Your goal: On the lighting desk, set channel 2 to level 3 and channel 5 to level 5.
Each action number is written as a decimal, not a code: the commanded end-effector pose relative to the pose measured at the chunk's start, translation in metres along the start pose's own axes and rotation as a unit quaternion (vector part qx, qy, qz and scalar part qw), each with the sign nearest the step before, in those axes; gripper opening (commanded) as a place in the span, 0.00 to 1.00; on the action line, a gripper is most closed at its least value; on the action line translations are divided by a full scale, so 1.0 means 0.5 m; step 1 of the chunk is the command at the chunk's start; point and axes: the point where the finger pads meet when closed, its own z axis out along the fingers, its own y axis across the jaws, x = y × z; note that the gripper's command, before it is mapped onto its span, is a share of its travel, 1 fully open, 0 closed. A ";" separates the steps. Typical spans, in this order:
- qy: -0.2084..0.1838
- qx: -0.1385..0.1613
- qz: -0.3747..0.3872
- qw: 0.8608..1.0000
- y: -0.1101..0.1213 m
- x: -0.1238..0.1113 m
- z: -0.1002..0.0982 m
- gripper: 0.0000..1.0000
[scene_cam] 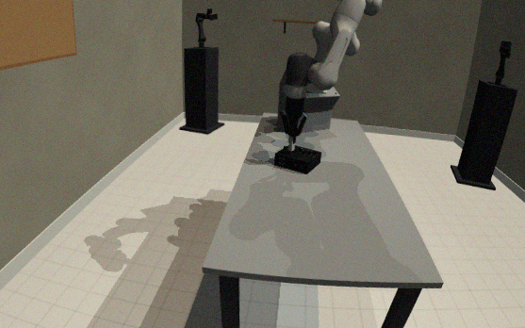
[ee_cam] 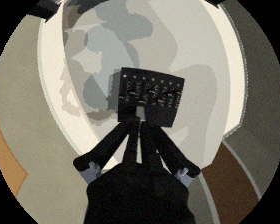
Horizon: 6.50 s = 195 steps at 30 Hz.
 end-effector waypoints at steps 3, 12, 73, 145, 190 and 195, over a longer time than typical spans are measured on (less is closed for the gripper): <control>-0.001 0.000 -0.003 1.000 0.002 -0.001 0.009 0.00; -0.001 0.000 -0.003 1.000 0.002 -0.001 0.017 0.00; -0.001 0.000 -0.003 1.000 0.002 0.029 0.018 0.00; -0.001 0.000 -0.003 1.000 0.002 0.050 0.018 0.00; -0.001 0.000 -0.003 1.000 0.002 0.038 -0.028 0.00; -0.001 0.000 -0.003 1.000 0.002 0.038 -0.045 0.00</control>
